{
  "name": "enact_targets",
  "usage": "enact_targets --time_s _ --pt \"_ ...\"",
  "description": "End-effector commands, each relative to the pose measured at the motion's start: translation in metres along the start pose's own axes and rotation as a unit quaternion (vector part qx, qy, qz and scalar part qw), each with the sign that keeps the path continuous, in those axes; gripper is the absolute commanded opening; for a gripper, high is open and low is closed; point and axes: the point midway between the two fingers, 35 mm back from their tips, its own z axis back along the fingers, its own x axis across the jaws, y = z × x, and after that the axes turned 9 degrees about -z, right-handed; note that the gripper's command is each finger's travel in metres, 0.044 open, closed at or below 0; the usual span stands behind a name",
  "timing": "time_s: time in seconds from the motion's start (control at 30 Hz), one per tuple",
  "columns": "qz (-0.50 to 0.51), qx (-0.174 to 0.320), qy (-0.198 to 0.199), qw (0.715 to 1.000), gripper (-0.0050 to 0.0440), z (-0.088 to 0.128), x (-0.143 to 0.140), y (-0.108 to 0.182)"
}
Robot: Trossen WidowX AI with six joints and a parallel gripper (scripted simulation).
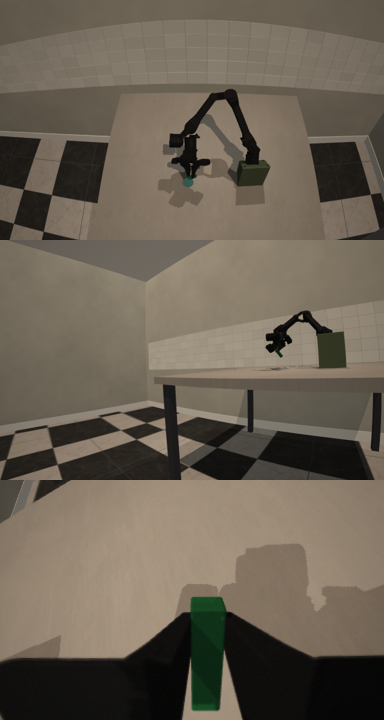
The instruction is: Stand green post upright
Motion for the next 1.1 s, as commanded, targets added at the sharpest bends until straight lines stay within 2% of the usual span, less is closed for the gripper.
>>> enact_targets --time_s 0.0,1.07 --pt "0.007 -0.025 0.006 1.000 0.0022 0.0069 -0.0018 -0.0025" --pt "0.037 -0.136 0.010 0.990 0.0022 0.0165 -0.0045 -0.0029"
